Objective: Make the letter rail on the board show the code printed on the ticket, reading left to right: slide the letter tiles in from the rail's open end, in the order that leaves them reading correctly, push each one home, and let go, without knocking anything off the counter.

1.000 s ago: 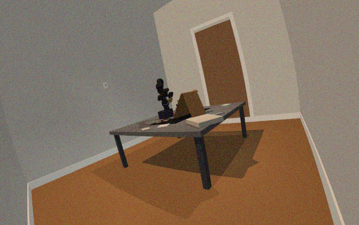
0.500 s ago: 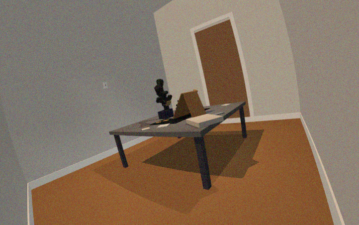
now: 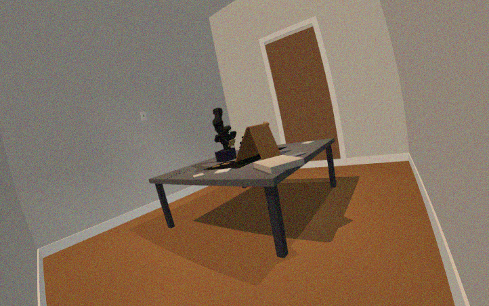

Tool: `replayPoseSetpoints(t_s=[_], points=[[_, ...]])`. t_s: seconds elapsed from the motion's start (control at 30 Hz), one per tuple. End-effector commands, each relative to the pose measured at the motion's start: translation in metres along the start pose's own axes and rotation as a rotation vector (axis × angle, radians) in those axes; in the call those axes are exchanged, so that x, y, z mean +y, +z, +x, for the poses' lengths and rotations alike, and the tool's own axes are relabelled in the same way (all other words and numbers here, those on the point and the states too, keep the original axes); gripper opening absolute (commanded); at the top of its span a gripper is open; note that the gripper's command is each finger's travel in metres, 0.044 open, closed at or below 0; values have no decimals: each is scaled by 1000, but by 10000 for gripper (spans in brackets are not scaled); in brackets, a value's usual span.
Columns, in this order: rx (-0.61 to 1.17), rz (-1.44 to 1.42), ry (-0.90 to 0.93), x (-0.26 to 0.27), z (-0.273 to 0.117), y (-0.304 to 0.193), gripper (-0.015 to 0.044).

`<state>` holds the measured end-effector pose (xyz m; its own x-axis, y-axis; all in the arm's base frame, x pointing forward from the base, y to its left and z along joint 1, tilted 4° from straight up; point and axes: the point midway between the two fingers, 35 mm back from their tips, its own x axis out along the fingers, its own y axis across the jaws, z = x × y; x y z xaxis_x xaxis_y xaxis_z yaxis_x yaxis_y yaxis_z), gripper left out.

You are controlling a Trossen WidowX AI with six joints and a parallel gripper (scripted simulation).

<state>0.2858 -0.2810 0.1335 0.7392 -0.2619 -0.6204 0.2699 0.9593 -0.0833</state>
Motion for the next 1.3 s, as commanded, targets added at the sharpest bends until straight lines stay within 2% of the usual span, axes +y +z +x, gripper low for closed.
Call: replayPoseSetpoints(t_s=[0.0, 1.27], points=[[-2, 3, -6, -1, 0, 1, 0], [-2, 4, -6, 12, 1, -1, 0]])
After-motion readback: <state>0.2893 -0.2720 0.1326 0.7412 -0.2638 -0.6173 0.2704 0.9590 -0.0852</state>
